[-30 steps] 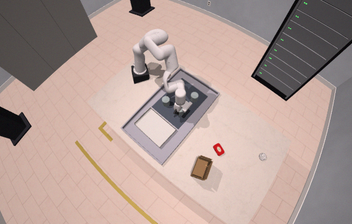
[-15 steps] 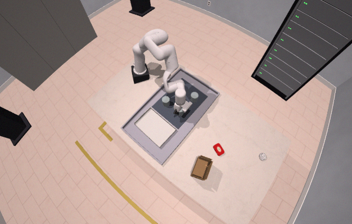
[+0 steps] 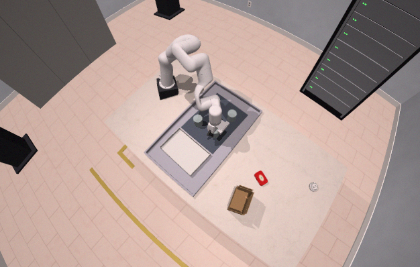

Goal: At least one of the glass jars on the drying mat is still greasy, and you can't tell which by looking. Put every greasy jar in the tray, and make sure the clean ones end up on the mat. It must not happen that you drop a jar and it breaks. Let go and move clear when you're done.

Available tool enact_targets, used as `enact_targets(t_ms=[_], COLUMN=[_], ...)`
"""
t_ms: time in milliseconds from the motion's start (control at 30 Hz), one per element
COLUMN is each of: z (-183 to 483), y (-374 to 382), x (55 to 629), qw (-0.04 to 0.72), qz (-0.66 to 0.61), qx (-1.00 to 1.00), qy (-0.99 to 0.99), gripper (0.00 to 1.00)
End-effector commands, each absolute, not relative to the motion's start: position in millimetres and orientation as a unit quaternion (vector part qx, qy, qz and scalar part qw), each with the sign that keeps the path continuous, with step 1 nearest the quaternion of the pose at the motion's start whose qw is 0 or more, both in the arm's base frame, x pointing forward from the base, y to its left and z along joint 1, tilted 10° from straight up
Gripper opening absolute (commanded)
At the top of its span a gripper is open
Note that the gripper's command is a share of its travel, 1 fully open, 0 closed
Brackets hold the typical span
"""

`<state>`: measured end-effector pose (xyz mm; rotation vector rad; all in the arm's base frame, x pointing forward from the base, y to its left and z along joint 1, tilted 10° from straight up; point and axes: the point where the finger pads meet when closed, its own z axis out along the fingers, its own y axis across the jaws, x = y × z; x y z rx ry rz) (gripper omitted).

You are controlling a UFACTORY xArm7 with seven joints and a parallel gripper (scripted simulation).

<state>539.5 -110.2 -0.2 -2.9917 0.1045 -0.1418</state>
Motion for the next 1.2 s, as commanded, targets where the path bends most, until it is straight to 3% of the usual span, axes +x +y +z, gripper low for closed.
enact_targets(t_ms=[0, 300, 333, 1167], z=[2.0, 2.0, 2.0, 27.7], y=[-111.4, -111.4, -111.4, -115.0], x=[541.2, 541.2, 541.2, 538.5], qw=[0.072, 0.072, 0.072, 0.072], qz=[-0.05, -0.05, -0.05, -0.05], qx=[-0.996, -0.996, -0.996, -0.996], qy=[0.035, 0.035, 0.035, 0.035], gripper=[0.67, 0.67, 0.0, 0.0])
